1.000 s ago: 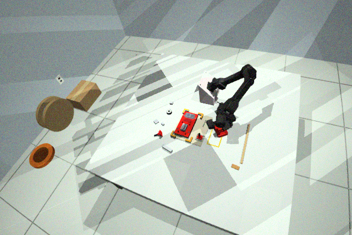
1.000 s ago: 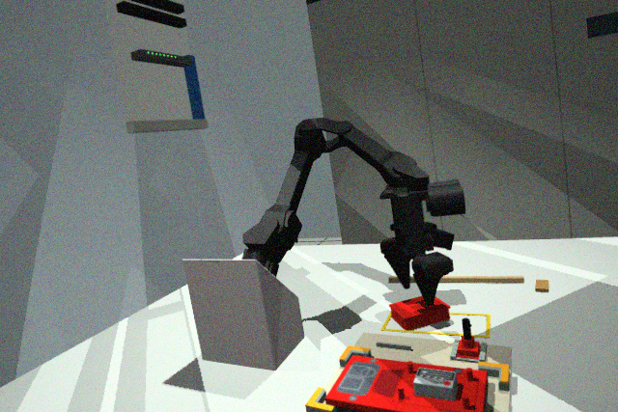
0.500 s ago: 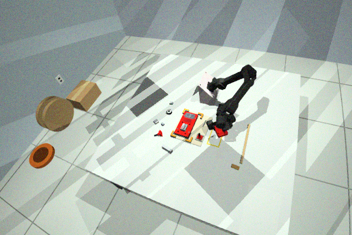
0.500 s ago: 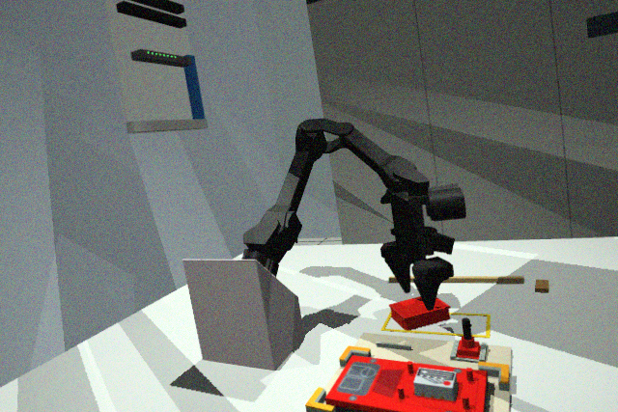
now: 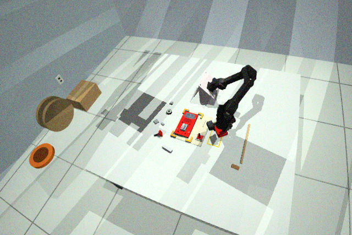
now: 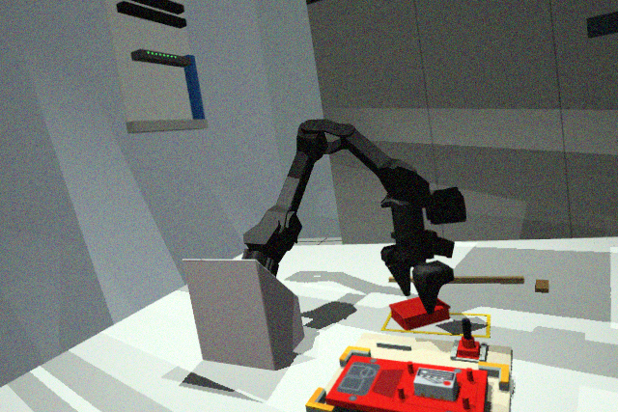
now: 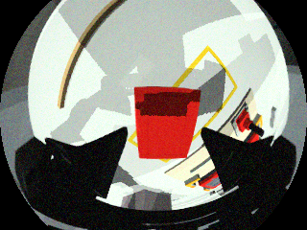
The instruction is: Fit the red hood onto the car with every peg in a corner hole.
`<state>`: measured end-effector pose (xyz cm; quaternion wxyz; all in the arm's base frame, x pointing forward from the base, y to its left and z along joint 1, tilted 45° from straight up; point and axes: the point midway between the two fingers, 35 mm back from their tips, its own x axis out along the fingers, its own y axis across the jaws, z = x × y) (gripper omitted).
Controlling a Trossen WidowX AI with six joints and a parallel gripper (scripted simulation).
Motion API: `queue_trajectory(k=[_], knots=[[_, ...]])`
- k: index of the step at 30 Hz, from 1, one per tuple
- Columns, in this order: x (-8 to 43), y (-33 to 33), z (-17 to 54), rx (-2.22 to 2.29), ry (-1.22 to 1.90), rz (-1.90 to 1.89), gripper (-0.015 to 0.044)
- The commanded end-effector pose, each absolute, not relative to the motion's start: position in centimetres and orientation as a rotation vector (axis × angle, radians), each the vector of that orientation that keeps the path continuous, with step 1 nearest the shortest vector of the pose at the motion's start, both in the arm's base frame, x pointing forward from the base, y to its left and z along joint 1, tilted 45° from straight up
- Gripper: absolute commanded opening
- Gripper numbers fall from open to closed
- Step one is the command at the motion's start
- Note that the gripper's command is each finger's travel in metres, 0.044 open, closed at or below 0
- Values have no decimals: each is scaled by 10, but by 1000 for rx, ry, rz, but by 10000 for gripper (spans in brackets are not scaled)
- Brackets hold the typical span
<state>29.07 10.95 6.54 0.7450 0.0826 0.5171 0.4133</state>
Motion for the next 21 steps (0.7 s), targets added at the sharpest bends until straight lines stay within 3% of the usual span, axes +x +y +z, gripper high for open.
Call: queue_trajectory(k=[1, 21], knots=[[291, 110, 64, 181, 1135, 900, 440], [292, 117, 57, 181, 1134, 900, 440]])
